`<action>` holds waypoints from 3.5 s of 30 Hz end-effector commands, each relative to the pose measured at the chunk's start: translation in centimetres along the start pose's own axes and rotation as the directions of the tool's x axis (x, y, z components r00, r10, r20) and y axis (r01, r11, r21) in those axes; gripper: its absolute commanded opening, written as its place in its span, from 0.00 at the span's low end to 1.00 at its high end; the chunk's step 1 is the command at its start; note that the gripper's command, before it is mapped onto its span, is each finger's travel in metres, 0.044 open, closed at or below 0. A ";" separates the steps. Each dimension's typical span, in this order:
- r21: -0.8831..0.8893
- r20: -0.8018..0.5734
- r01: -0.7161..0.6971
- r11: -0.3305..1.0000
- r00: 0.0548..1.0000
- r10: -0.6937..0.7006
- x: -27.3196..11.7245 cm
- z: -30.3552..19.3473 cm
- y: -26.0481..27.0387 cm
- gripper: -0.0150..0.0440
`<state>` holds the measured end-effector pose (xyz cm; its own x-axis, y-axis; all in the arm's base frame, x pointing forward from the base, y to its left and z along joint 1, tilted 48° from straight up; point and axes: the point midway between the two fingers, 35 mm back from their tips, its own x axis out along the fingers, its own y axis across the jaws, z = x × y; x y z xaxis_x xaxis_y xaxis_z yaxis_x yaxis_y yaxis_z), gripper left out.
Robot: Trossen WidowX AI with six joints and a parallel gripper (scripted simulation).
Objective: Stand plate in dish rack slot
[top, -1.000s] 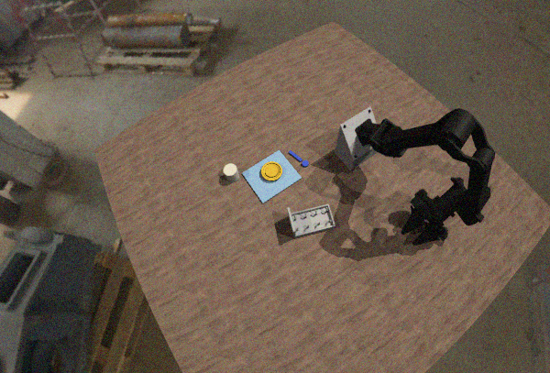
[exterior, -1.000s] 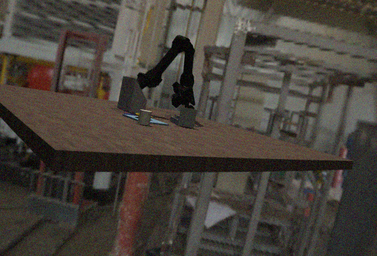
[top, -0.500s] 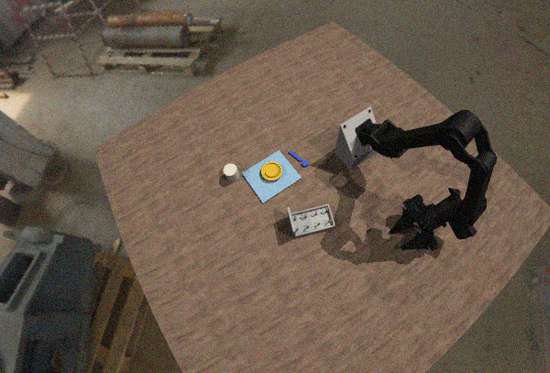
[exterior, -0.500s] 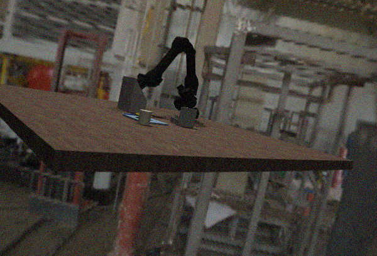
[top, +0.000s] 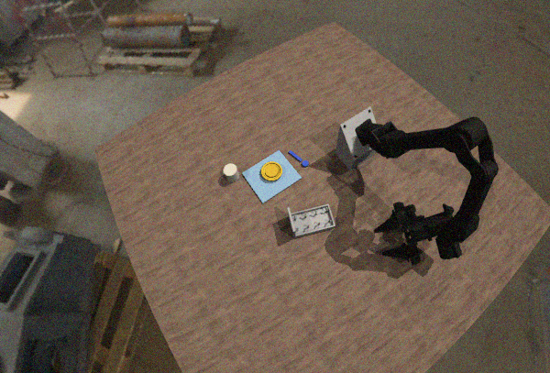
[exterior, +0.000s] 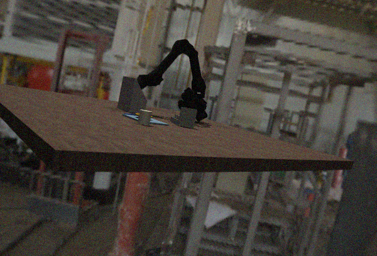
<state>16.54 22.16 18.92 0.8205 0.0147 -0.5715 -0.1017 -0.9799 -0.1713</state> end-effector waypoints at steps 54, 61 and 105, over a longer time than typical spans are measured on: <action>0.568 0.667 -0.785 0.246 0.614 0.421 16.6 -3.0 15.1 0.93; 0.560 0.759 -0.827 0.041 0.533 0.373 17.9 -2.7 17.9 0.93; -0.148 0.854 -0.559 -0.816 0.345 -0.391 21.1 0.0 34.8 0.93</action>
<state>30.32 -10.11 1.07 -0.2029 0.5031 -0.8401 -0.3721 0.7539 0.5414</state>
